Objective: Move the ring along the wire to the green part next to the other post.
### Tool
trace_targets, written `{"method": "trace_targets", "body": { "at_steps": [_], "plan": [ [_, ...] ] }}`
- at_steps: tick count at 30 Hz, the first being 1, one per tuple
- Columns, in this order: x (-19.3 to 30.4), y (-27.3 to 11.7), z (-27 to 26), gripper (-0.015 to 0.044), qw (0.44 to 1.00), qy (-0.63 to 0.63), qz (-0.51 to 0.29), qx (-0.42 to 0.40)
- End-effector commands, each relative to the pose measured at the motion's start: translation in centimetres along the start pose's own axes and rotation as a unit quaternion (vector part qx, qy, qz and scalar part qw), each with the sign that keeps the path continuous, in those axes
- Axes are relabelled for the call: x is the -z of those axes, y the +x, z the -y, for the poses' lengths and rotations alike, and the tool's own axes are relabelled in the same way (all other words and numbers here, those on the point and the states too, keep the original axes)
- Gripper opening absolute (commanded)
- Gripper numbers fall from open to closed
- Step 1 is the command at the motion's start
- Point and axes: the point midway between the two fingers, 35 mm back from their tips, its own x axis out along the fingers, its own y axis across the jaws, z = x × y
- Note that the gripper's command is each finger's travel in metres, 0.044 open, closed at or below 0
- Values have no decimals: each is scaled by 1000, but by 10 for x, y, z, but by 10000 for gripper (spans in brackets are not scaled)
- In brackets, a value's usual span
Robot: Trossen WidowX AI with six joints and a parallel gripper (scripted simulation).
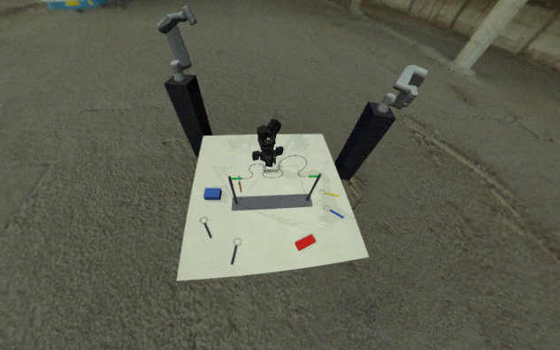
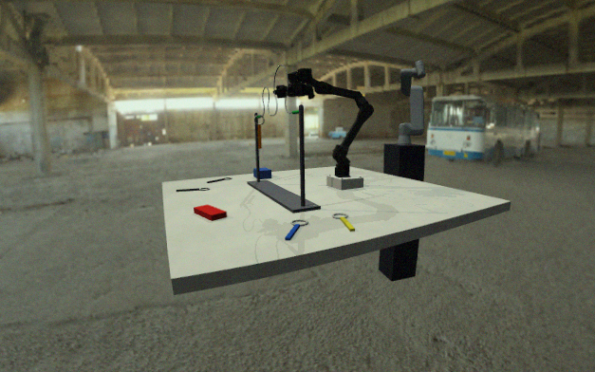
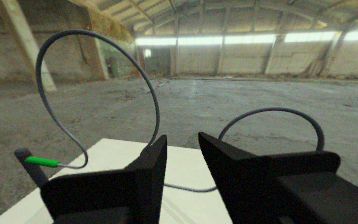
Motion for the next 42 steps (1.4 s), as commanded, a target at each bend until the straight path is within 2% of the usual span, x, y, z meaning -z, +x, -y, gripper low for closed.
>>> {"method": "trace_targets", "body": {
  "at_steps": [1, 8, 20, 31, 42],
  "plan": [
    [17, -2, 41, 160, 997, 30, -17, 66],
    [48, -24, 118, 160, 978, 83, -40, 187],
    [96, -46, 199, 160, 953, 133, -19, 271],
    [196, -60, 234, 160, 964, 112, 11, 242],
    [282, -80, 200, 160, 982, 58, 33, 179]
  ]
}}
